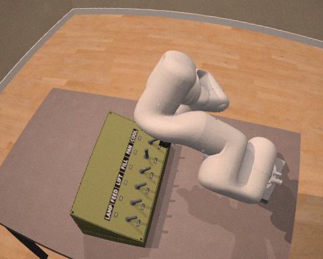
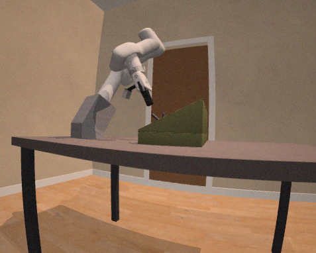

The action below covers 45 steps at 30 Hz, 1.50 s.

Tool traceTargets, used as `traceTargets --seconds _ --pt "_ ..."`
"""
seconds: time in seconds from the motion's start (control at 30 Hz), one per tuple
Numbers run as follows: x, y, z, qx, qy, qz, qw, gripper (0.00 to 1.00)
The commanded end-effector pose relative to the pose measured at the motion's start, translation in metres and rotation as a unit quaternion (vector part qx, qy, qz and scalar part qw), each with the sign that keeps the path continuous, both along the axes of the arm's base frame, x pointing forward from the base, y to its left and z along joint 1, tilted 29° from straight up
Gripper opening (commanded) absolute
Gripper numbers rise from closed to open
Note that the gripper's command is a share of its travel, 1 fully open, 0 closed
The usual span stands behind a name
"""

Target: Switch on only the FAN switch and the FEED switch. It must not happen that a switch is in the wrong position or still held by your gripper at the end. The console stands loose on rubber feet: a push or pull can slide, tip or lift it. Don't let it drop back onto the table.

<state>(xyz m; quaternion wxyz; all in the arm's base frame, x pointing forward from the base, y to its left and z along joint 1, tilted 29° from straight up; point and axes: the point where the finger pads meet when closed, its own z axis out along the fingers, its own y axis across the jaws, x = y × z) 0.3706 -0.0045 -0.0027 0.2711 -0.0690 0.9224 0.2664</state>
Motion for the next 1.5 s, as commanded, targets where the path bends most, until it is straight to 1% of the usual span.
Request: traceTargets --seconds 0.0,0.17,0.43,0.5,0.53,0.6,0.63,0.67,0.7,0.73,0.77,0.8,0.9,0.97,1.0,1.03,1.07,1.13,1.2,1.47 --pt "-0.010 -0.014 0.018 -0.001 0.000 0.000 1.000 0.00" --pt "-0.017 -0.022 0.028 -0.001 0.000 0.000 1.000 0.00" --pt "-0.017 -0.020 0.031 -0.002 -0.001 -0.001 1.000 0.00" --pt "-0.015 -0.008 0.040 -0.005 -0.005 -0.004 1.000 0.00" --pt "-0.013 0.003 0.047 -0.006 -0.008 -0.006 1.000 0.00" --pt "-0.014 0.035 0.066 -0.009 -0.014 -0.012 1.000 0.00" --pt "-0.014 0.035 0.066 -0.009 -0.014 -0.012 1.000 0.00" --pt "-0.019 0.055 0.077 -0.009 -0.016 -0.014 1.000 0.00" --pt "-0.019 0.055 0.077 -0.009 -0.016 -0.014 1.000 0.00" --pt "-0.026 0.075 0.087 -0.008 -0.017 -0.015 1.000 0.00" --pt "-0.026 0.075 0.087 -0.008 -0.017 -0.015 1.000 0.00" --pt "-0.036 0.095 0.095 -0.007 -0.016 -0.014 1.000 0.00" --pt "-0.036 0.095 0.095 -0.007 -0.016 -0.014 1.000 0.00" --pt "-0.062 0.128 0.106 -0.004 -0.011 -0.010 1.000 0.00" --pt "-0.062 0.128 0.106 -0.004 -0.011 -0.010 1.000 0.00" --pt "-0.074 0.141 0.109 -0.002 -0.008 -0.007 1.000 0.00" --pt "-0.074 0.141 0.109 -0.002 -0.008 -0.007 1.000 0.00" --pt "-0.092 0.156 0.112 -0.001 -0.003 -0.002 1.000 0.00" --pt "-0.099 0.161 0.112 -0.001 -0.001 0.000 1.000 0.00" --pt "-0.099 0.161 0.112 -0.001 0.000 0.000 1.000 0.00"
